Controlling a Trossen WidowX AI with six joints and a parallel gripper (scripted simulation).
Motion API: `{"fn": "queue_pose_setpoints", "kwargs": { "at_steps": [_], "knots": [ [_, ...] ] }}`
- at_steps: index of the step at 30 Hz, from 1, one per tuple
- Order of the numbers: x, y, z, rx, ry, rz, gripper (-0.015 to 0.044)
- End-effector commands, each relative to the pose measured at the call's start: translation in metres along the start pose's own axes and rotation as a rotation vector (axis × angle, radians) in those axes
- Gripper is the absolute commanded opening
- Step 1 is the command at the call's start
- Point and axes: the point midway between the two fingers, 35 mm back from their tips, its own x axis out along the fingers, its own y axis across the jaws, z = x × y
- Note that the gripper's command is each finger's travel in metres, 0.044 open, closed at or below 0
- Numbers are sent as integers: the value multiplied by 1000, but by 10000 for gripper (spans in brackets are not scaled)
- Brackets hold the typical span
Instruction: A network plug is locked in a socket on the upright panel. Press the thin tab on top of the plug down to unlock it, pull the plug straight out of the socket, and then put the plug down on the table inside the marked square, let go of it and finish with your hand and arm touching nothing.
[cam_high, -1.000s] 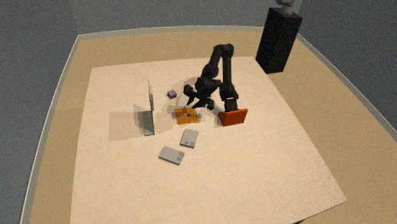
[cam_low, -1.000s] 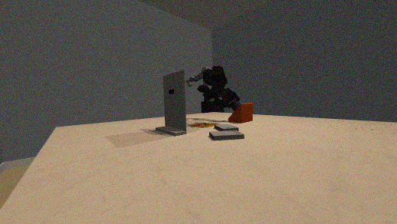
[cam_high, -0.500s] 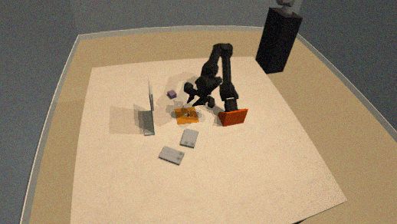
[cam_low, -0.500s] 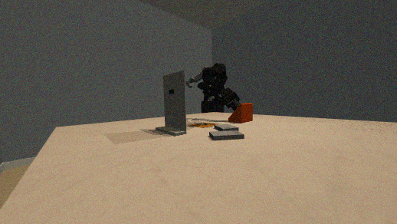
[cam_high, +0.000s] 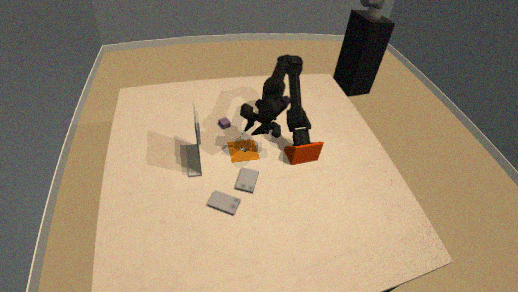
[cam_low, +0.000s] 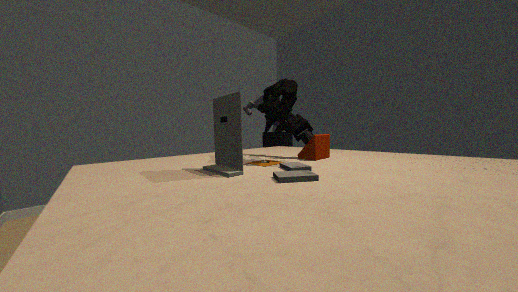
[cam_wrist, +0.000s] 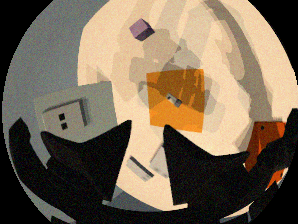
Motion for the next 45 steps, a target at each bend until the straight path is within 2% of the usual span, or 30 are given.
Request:
{"fn": "queue_pose_setpoints", "kwargs": {
  "at_steps": [1,9,45],
  "knots": [
    [-5,5,0,3,-5,7,156],
    [-9,6,1,-5,1,6,156],
    [-95,64,4,-109,91,52,156]
  ]
}}
